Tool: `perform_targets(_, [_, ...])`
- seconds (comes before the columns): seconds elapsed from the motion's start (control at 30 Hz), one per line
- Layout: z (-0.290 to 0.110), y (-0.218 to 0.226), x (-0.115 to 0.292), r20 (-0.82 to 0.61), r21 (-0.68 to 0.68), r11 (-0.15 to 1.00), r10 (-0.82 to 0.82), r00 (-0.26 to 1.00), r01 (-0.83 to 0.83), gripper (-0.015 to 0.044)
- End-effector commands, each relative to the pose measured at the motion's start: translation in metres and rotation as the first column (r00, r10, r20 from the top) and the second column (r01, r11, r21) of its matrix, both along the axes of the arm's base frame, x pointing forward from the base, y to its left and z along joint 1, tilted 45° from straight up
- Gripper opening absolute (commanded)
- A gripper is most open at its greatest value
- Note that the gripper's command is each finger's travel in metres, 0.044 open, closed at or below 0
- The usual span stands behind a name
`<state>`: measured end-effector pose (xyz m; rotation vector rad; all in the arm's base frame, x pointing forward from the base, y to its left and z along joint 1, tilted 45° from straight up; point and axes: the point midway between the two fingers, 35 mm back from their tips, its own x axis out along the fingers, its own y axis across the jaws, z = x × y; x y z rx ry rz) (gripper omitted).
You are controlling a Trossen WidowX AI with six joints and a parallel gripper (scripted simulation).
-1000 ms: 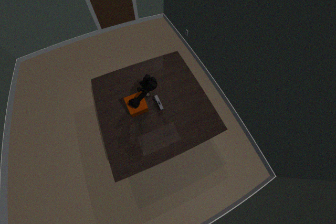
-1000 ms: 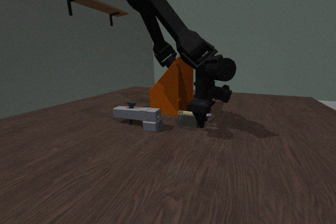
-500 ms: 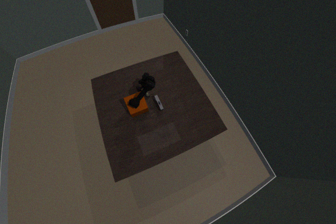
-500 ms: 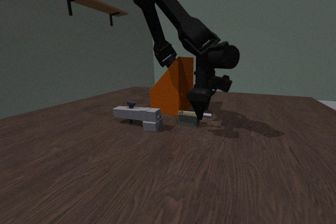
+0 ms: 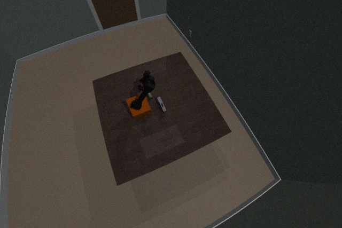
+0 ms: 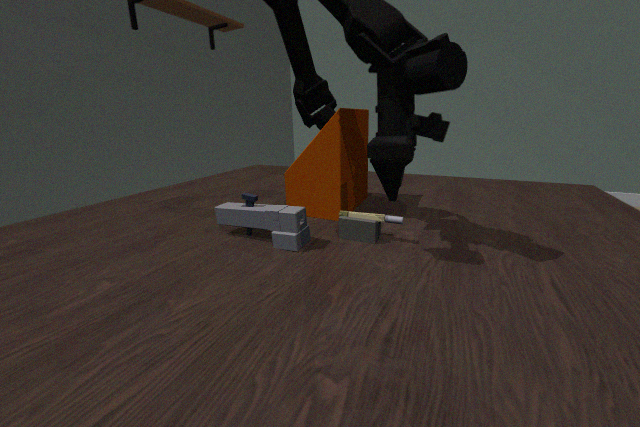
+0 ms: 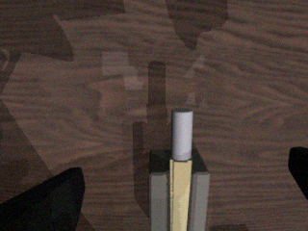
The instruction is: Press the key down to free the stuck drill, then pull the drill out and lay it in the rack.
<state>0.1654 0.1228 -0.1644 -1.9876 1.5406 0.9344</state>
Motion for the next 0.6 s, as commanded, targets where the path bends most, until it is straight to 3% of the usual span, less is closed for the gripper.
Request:
perform_targets(0.0, [0.005,0.039,-0.016,-0.1,0.11,0.982,0.168,0.981,-0.157,0.044])
perform_targets(0.27, [0.027,0.124,-0.08,-0.261,0.416,0.754,0.635,0.727,-0.509,0.044])
perform_targets(0.57, [0.073,0.188,-0.188,-0.17,0.728,0.211,0.977,0.127,-0.652,0.044])
